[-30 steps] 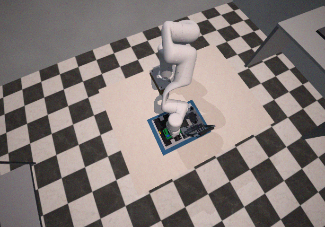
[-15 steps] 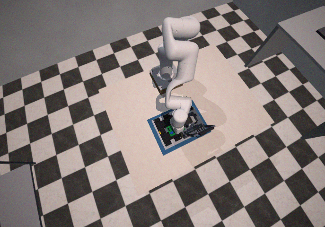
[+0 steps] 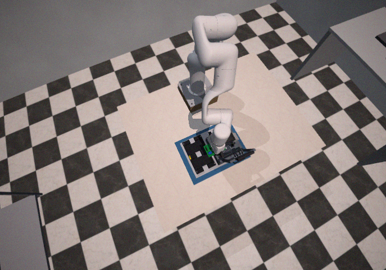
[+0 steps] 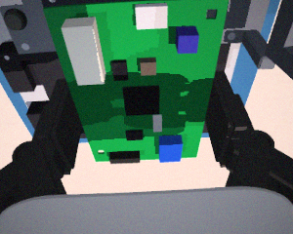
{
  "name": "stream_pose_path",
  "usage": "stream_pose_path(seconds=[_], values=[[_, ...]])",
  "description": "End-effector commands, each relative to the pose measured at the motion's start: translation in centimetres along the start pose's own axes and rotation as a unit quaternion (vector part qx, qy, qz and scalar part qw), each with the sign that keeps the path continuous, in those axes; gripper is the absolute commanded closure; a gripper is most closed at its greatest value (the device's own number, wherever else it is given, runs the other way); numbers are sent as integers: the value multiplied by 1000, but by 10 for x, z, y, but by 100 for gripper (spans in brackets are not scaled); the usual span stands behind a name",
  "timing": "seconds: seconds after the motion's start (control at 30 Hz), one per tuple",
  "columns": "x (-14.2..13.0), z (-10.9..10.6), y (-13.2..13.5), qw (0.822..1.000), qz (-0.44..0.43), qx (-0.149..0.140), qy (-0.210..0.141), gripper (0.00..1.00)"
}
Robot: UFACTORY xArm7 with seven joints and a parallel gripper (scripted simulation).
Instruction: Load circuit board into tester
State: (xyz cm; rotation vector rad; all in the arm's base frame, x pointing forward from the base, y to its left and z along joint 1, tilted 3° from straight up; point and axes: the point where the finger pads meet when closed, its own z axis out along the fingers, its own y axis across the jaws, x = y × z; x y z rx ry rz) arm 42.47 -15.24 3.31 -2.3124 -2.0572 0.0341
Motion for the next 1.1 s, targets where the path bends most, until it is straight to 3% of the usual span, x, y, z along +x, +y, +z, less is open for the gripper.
stream_pose_path(seconds=[0.0,0.53,1.07], values=[[14,-3,-2,1000,1,-2,-1,21],[59,-6,-13,1000,1,-2,-1,21],[81,-8,-18,1000,1,-2,-1,21]])
